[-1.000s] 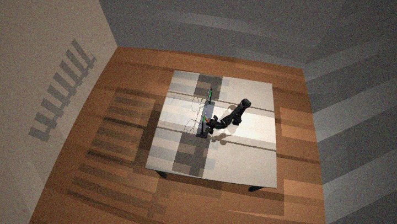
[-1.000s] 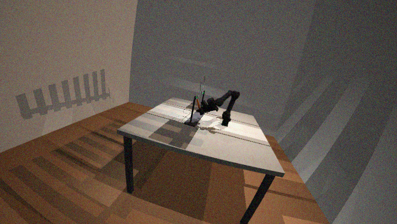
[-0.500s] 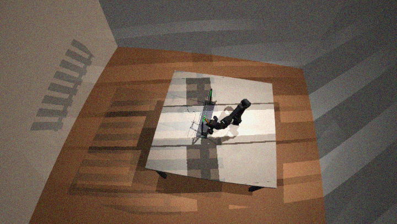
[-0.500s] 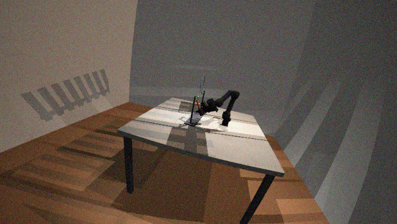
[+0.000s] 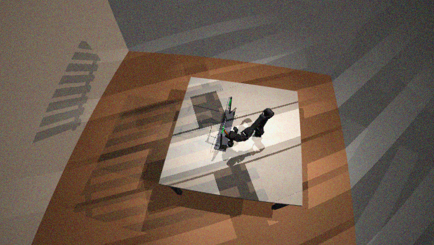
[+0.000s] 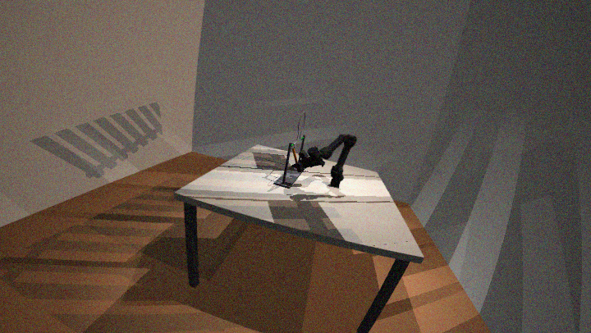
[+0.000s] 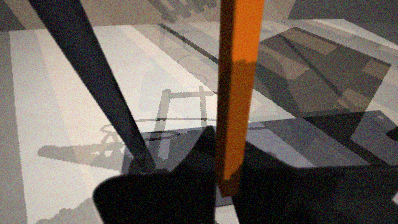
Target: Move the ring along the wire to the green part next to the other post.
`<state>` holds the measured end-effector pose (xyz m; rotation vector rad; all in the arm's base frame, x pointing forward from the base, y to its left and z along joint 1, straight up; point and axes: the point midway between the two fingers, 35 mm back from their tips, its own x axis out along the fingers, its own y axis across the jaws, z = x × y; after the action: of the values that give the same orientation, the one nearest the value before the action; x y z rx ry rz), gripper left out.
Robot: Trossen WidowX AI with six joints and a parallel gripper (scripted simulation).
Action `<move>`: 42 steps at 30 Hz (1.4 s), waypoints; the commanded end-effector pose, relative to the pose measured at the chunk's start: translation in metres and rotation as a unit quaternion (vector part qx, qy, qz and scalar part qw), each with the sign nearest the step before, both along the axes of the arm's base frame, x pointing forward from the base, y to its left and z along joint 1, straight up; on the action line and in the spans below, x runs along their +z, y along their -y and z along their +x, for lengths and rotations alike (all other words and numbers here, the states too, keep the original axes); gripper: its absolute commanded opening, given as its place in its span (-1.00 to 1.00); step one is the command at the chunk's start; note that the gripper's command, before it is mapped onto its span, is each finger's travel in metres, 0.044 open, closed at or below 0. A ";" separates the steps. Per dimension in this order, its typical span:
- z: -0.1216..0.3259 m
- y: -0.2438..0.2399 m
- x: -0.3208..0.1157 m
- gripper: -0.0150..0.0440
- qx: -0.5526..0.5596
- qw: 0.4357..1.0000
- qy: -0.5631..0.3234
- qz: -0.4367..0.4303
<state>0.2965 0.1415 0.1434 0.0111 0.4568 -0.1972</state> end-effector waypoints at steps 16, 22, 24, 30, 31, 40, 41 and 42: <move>-0.008 -0.003 0.003 0.05 -0.001 1.000 -0.002 0.001; -0.029 -0.008 0.012 0.05 -0.002 1.000 -0.004 0.001; -0.036 -0.008 0.015 0.05 -0.002 1.000 -0.004 0.001; -0.044 -0.009 0.020 0.05 -0.002 1.000 -0.002 0.000; -0.044 -0.009 0.020 0.05 -0.002 1.000 -0.002 0.000; -0.044 -0.009 0.020 0.05 -0.002 1.000 -0.002 0.000; -0.044 -0.009 0.020 0.05 -0.002 1.000 -0.002 0.000; -0.044 -0.009 0.020 0.05 -0.002 1.000 -0.002 0.000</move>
<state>0.2525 0.1511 0.1622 0.0084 0.4641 -0.1985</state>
